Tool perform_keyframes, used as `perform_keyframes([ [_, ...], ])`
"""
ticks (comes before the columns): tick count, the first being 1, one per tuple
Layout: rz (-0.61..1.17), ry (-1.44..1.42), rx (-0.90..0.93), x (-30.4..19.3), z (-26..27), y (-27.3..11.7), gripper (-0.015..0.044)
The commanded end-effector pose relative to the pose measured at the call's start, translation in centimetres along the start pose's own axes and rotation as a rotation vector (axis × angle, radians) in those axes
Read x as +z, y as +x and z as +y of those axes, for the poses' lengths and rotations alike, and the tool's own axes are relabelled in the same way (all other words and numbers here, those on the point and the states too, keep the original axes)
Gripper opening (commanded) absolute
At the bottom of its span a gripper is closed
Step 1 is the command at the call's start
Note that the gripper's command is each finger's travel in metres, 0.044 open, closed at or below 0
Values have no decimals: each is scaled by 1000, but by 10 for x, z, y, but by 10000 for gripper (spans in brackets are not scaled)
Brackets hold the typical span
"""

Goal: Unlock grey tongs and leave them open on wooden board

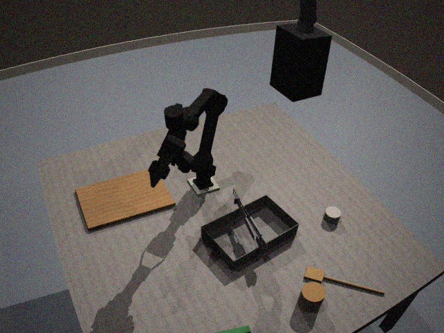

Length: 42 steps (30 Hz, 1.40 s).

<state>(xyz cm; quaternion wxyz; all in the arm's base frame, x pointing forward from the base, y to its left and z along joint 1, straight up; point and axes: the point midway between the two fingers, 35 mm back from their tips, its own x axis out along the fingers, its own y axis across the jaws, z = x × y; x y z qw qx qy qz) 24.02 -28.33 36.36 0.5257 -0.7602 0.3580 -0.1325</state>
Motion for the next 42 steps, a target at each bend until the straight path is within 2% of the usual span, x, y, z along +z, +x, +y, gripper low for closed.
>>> perform_keyframes([
  [1, -234, -164, 130, 72, 16, 23, 440],
  [6, -490, -377, 240, 149, 36, 27, 440],
  [11, -761, -627, 319, 223, 58, 10, 440],
  [16, -1053, -928, 368, 289, 82, -26, 440],
  [22, -1427, -1347, 385, 347, 112, -89, 440],
  [25, -1481, -1411, 384, 353, 116, -99, 440],
  [42, -1481, -1410, 383, 355, 116, -100, 440],
])
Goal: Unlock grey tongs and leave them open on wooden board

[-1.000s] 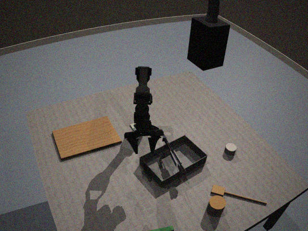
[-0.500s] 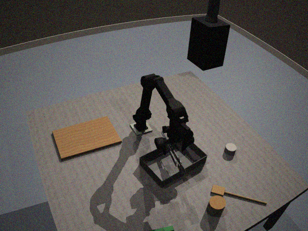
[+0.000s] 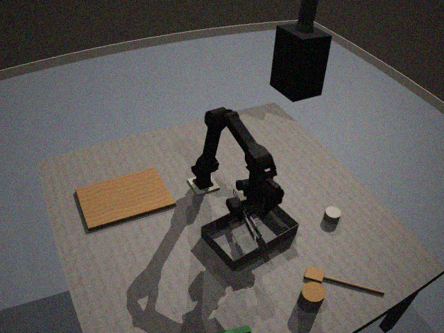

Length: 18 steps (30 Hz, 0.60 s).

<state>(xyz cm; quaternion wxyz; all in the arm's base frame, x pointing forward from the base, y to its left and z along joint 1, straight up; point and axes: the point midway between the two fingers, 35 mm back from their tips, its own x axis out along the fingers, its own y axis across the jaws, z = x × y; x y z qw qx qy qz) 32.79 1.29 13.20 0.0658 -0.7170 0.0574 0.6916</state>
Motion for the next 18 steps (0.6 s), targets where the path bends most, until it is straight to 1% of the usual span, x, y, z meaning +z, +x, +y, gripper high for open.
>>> perform_keyframes([
  [1, -2, -6, 4, 0, -1, 1, 440],
  [18, -2, -6, 4, -2, -1, 29, 440],
])
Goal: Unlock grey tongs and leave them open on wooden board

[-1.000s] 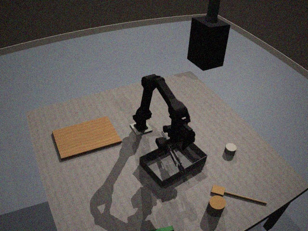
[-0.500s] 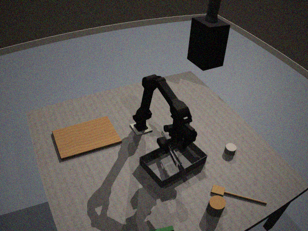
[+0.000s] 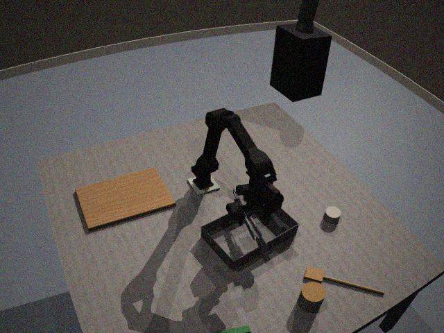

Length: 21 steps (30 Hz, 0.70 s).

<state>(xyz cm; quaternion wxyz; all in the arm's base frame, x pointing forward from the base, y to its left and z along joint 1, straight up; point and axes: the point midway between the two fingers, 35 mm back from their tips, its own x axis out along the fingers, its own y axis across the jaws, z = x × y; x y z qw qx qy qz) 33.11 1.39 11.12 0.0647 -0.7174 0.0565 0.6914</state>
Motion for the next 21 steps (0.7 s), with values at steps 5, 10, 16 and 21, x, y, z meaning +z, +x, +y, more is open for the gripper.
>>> perform_keyframes([
  [5, -3, -3, 4, 0, 0, 16, 440],
  [10, -3, -3, 4, 1, 1, 24, 440],
  [16, -3, -3, 4, 1, 1, 34, 440],
  [21, -3, -3, 4, 2, 1, 42, 440],
])
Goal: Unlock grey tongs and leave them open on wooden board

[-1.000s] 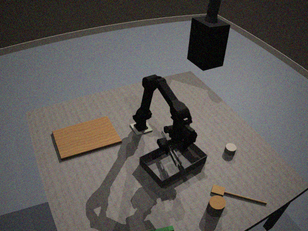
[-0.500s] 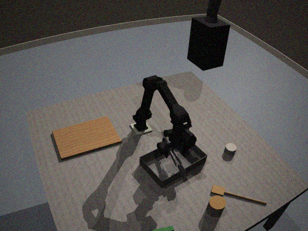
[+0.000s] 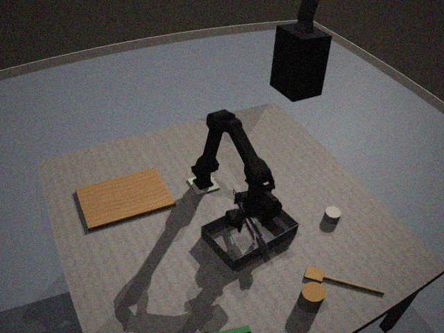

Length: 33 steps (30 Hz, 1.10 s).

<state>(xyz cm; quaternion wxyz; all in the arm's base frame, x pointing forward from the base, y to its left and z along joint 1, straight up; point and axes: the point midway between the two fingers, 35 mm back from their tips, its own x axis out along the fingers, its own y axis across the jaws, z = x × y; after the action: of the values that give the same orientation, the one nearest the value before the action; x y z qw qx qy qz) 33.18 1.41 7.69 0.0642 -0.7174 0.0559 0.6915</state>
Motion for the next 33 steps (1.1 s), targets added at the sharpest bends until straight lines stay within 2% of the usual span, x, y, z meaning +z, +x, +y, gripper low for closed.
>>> perform_keyframes([
  [1, -3, -2, 4, 2, 1, 9, 440],
  [8, -3, -2, 4, 2, 1, 15, 440],
  [21, -2, 0, 0, 2, 0, 11, 99],
  [33, -2, 0, 0, 2, 0, 11, 19],
])
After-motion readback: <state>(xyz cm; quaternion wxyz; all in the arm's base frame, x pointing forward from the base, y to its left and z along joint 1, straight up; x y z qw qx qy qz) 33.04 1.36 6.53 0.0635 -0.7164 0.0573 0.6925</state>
